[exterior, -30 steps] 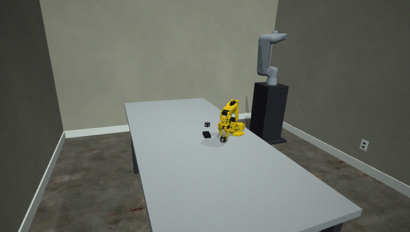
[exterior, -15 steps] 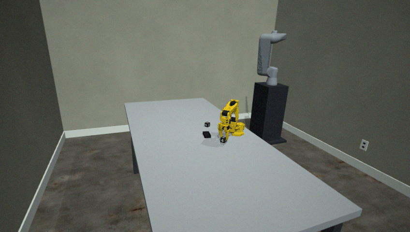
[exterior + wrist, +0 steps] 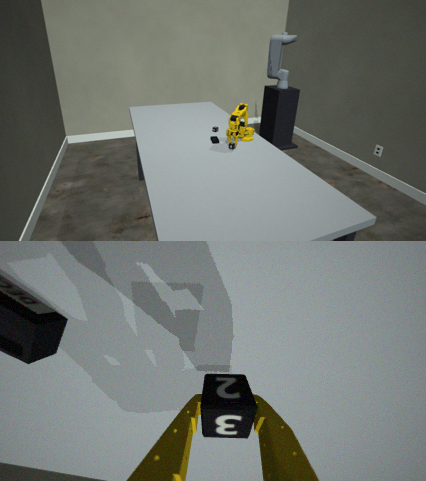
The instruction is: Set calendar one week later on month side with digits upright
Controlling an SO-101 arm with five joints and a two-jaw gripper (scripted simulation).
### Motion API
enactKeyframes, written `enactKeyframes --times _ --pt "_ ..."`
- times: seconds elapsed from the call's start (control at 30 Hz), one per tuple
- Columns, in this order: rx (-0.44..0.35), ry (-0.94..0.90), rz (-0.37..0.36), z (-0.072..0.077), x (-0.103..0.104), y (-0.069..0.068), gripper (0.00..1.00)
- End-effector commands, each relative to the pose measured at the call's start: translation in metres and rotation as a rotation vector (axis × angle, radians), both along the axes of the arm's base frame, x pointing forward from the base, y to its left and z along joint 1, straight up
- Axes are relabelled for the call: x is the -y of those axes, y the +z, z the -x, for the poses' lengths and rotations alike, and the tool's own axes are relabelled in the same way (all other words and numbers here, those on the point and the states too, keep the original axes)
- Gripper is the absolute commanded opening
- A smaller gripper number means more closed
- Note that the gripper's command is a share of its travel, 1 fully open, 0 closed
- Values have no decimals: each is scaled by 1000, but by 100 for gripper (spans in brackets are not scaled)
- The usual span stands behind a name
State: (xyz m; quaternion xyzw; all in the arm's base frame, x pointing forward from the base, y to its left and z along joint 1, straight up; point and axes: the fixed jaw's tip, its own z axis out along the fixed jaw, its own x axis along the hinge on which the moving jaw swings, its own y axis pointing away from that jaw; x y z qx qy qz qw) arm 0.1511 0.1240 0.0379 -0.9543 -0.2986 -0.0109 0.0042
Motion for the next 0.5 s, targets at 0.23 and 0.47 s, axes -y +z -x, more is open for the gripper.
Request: enactKeyframes --times 0.23,0.47 --pt "21 0 -21 -4 -2 1 0" --pt "21 0 -21 -4 -2 -3 0"
